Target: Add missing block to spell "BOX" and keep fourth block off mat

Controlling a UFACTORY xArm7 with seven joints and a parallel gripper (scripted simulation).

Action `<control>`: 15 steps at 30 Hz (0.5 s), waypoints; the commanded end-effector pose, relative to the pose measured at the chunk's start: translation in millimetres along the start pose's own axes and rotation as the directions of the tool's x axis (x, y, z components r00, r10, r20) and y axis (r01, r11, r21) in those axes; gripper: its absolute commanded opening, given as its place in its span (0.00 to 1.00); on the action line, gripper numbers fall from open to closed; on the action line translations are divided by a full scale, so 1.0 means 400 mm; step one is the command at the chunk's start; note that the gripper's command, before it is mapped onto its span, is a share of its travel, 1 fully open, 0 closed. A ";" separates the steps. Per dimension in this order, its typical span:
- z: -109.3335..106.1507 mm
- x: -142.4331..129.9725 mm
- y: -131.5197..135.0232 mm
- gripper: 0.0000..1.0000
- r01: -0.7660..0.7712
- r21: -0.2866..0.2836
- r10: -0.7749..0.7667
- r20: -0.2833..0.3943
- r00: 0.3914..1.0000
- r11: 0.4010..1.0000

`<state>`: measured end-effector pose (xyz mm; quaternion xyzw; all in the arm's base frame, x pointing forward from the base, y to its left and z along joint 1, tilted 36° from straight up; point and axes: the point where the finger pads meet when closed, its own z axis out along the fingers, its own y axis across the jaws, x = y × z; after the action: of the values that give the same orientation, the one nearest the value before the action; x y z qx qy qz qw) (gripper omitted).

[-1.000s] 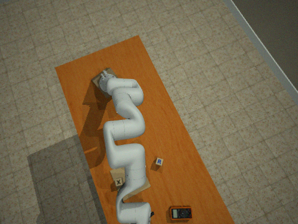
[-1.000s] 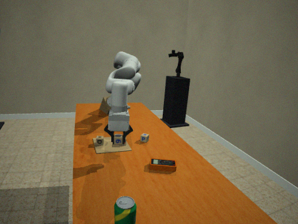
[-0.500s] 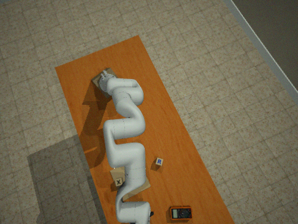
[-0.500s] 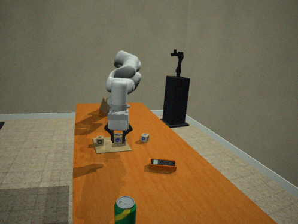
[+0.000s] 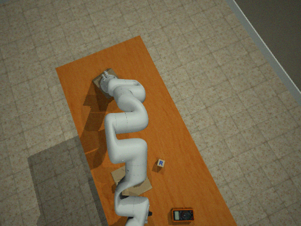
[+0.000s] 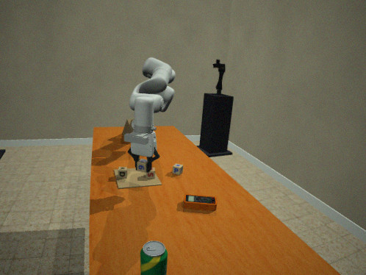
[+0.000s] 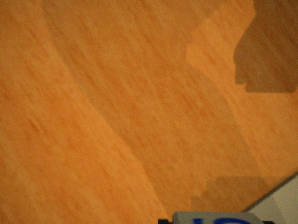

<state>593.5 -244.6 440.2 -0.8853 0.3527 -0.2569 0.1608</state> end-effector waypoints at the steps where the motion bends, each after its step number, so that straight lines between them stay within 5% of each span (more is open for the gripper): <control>1: -0.009 -0.025 0.021 0.41 -0.138 0.003 0.138 -0.019 0.990 0.990; 15: -0.011 -0.104 0.085 0.41 -0.468 0.010 0.468 -0.017 0.884 0.884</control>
<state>558.3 -239.5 417.8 -0.8036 0.5114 -0.2231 0.2071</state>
